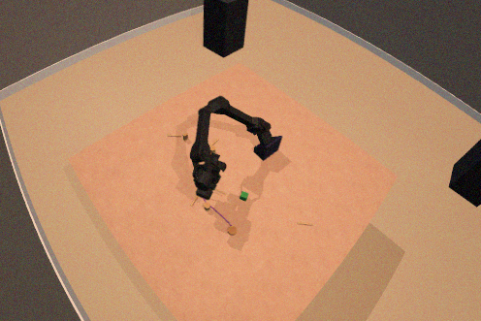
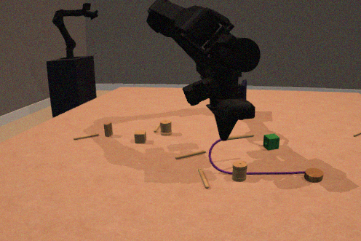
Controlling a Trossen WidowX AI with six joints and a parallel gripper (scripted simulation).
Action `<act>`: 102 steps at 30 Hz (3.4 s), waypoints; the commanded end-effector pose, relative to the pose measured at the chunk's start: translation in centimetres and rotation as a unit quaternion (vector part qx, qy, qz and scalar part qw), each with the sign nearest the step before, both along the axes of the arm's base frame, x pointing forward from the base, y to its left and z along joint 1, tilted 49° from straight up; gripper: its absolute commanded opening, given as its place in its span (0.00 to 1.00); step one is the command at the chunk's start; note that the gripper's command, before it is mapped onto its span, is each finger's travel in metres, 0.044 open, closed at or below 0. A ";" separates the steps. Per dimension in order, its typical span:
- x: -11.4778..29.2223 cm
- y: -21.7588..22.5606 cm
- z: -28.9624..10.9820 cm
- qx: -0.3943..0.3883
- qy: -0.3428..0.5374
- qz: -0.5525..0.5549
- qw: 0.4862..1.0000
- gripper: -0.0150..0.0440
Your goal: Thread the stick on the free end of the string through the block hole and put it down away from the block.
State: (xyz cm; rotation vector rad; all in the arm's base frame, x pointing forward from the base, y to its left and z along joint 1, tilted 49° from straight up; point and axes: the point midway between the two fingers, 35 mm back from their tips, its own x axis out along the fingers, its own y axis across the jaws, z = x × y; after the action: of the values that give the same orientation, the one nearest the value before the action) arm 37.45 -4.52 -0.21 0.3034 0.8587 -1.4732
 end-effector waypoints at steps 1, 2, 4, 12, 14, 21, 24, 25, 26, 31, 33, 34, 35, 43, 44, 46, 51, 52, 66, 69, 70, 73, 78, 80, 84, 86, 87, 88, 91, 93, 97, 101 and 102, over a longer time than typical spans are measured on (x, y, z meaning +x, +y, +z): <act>0.4 -0.4 0.6 -0.001 -0.002 0.002 1.000 0.25; 0.5 -0.5 0.7 -0.001 -0.002 0.002 1.000 0.25; 0.5 -0.7 0.9 -0.001 -0.002 0.002 1.000 0.25; 0.9 -1.3 1.6 -0.001 -0.002 0.002 1.000 0.25; 0.9 -1.5 1.7 -0.001 -0.002 0.002 1.000 0.25; 1.2 -2.1 2.3 -0.002 -0.002 0.002 1.000 0.25; 1.3 -2.4 2.6 -0.003 -0.002 0.002 1.000 0.25; 1.3 -2.5 2.7 -0.003 -0.002 0.002 1.000 0.25; 1.4 -2.6 2.8 -0.003 -0.002 0.002 1.000 0.25; 1.5 -3.0 3.3 -0.004 -0.002 0.002 1.000 0.25; 1.6 -3.2 3.4 -0.005 -0.002 0.002 1.000 0.25; 1.6 -3.3 3.5 -0.005 -0.002 0.003 1.000 0.25; 1.6 -3.4 3.6 -0.005 -0.002 0.003 1.000 0.25; 1.7 -3.7 3.9 -0.007 -0.002 0.003 1.000 0.25; 1.7 -3.7 3.9 -0.007 -0.002 0.003 1.000 0.25; 1.5 -3.8 3.8 -0.007 -0.002 0.003 1.000 0.25; 1.1 -4.0 3.5 -0.007 -0.002 0.003 1.000 0.25; 1.0 -4.0 3.4 -0.007 -0.002 0.003 1.000 0.25; -0.3 -4.6 2.6 -0.007 -0.001 0.003 1.000 0.25; -0.6 -4.7 2.4 -0.007 -0.001 0.003 1.000 0.25; -0.7 -4.8 2.3 -0.007 -0.001 0.003 1.000 0.25; -1.0 -4.9 2.2 -0.007 -0.001 0.003 1.000 0.25; -1.5 -5.1 1.9 -0.007 -0.001 0.003 1.000 0.25; -1.8 -5.2 1.7 -0.007 -0.001 0.003 1.000 0.25; -2.2 -5.3 1.5 -0.007 -0.001 0.003 1.000 0.25; -2.4 -5.4 1.4 -0.007 -0.001 0.003 1.000 0.25; -2.5 -5.4 1.3 -0.007 -0.001 0.003 1.000 0.25; -2.6 -5.5 1.3 -0.007 -0.001 0.003 1.000 0.25; -3.0 -5.6 1.1 -0.007 -0.001 0.003 1.000 0.25; -3.2 -5.7 1.0 -0.007 -0.001 0.003 1.000 0.25; -3.7 -5.8 0.8 -0.007 0.000 0.003 1.000 0.25; -3.8 -5.9 0.7 -0.007 0.000 0.003 1.000 0.25; -3.9 -5.8 0.7 -0.007 0.000 0.003 1.000 0.25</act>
State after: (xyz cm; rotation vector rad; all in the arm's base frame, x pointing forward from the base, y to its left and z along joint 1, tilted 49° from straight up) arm 33.83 -10.27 0.52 0.2985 0.8476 -1.4748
